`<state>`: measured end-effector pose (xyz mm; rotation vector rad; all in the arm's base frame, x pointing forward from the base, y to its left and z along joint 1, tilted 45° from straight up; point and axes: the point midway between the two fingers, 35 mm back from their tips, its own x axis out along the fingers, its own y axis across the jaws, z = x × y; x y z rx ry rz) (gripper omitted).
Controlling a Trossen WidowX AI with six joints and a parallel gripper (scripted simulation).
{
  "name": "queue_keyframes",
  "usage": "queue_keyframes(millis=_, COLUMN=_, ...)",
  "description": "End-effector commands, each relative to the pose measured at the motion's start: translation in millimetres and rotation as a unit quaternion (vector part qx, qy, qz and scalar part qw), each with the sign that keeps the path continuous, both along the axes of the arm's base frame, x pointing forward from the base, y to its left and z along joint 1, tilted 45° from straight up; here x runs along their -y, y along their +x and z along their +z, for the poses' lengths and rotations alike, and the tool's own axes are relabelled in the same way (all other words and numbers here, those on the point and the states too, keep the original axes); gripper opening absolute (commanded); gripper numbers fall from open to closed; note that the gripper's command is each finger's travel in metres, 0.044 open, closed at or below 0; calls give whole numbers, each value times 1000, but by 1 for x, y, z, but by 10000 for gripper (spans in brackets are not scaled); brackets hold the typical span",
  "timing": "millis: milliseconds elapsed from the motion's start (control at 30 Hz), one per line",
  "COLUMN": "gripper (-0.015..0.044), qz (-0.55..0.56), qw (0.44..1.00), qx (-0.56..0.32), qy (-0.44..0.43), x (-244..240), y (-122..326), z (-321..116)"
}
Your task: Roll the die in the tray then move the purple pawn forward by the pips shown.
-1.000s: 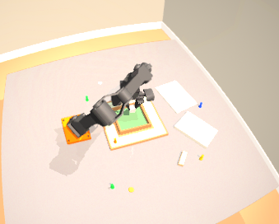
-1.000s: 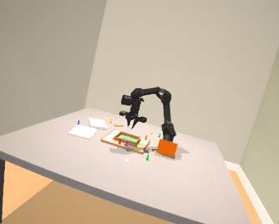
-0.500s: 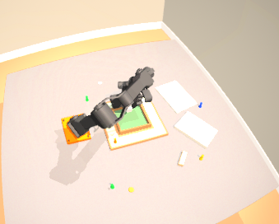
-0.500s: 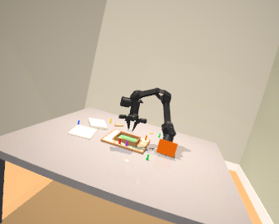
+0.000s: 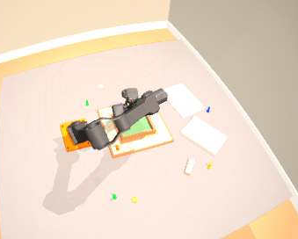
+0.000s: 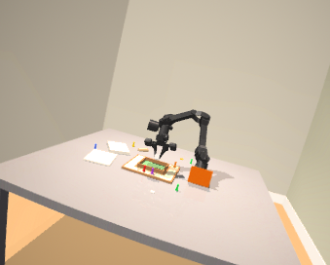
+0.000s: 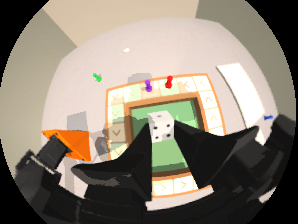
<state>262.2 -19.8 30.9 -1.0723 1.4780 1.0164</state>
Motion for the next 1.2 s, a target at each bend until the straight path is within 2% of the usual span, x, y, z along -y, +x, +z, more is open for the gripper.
queue_keyframes(millis=0, gripper=0, qz=10, qw=998, qx=33, qy=53, x=0, y=0, z=1)
queue_keyframes(millis=100, gripper=0, qz=18, qw=994, qx=60, qy=89, x=0, y=0, z=1)
queue_keyframes(millis=233, gripper=0, qz=20, qw=993, qx=67, qy=97, x=0, y=1, z=3)
queue_keyframes(millis=467, gripper=0, qz=20, qw=993, qx=67, qy=98, x=-8, y=15, z=53)
queue_keyframes(millis=1133, gripper=0, qz=24, qw=993, qx=66, qy=96, x=-7, y=13, z=50)
queue_keyframes(millis=1167, gripper=26, qz=24, qw=993, qx=66, qy=96, x=-7, y=13, z=50)
